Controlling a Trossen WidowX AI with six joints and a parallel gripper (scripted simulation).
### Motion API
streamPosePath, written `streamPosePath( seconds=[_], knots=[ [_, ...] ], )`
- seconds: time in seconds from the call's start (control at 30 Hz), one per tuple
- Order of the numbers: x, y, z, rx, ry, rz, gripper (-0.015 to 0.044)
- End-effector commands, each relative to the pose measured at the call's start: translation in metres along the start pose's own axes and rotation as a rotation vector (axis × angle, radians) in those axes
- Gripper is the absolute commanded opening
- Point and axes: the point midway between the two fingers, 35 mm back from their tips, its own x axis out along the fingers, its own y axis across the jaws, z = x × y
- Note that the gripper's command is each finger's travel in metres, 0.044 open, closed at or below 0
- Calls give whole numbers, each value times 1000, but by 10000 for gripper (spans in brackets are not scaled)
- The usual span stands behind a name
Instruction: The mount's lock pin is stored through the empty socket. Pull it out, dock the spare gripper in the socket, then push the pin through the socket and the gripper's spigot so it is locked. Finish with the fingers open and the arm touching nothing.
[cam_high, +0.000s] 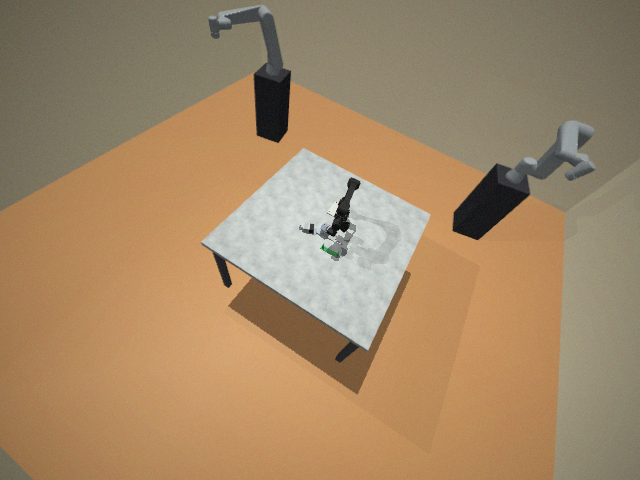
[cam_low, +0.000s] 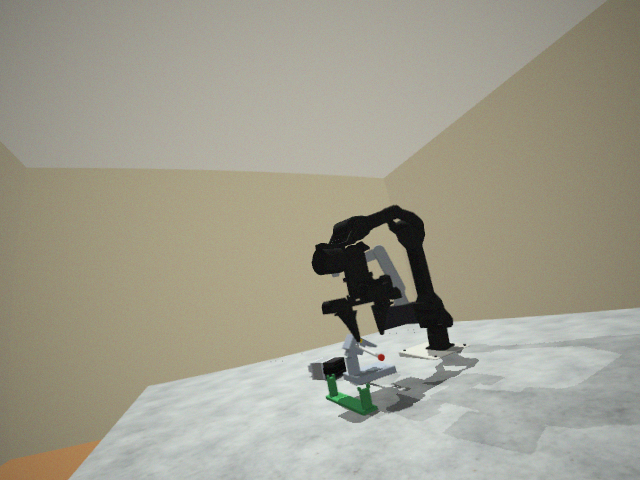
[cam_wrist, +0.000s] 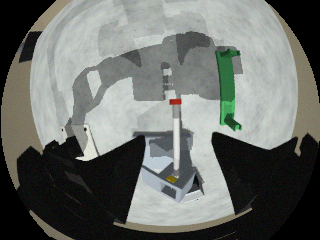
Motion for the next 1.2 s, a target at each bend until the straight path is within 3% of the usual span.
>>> streamPosePath(
  seconds=[0.0, 1.17],
  knots=[
    [7, 1, 1, 5, -7, -13, 300],
    [63, 1, 4, 5, -8, -13, 300]
  ],
)
